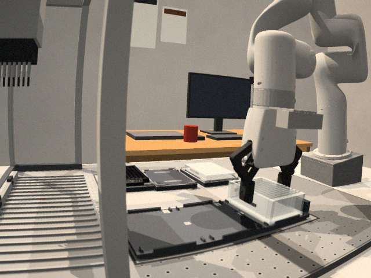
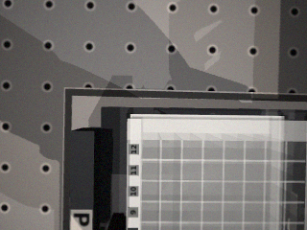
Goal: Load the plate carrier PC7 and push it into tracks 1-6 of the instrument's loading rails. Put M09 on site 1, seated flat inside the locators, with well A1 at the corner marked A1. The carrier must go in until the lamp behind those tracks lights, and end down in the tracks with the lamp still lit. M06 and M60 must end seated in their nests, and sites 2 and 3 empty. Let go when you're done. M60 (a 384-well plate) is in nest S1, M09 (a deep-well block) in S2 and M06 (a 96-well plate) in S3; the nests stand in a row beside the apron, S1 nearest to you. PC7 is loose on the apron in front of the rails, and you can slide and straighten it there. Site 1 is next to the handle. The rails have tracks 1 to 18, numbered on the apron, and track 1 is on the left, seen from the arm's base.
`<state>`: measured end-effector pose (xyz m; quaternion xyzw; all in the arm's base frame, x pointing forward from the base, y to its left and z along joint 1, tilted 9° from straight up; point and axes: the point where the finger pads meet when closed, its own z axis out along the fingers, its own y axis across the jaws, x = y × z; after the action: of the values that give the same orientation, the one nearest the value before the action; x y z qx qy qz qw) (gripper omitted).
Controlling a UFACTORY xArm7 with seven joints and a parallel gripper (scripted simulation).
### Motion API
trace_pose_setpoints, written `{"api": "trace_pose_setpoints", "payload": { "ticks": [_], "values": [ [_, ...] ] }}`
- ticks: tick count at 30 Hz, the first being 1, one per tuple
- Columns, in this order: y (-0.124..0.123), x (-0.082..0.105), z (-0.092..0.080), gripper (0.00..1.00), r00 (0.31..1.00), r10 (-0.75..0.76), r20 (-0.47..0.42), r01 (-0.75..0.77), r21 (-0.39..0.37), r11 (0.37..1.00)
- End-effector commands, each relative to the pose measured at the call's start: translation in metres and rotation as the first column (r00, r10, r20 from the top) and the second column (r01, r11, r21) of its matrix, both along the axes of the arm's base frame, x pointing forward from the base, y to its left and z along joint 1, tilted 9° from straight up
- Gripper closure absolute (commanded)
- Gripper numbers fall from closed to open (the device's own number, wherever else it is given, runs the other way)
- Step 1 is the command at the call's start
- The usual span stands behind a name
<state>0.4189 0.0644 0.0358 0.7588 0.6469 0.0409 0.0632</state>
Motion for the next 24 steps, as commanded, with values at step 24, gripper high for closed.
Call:
{"api": "trace_pose_setpoints", "payload": {
  "ticks": [24],
  "values": [
    [0.001,-0.002,0.026,0.00,1.000,0.000,0.004,0.000,0.001,1.000]
  ]
}}
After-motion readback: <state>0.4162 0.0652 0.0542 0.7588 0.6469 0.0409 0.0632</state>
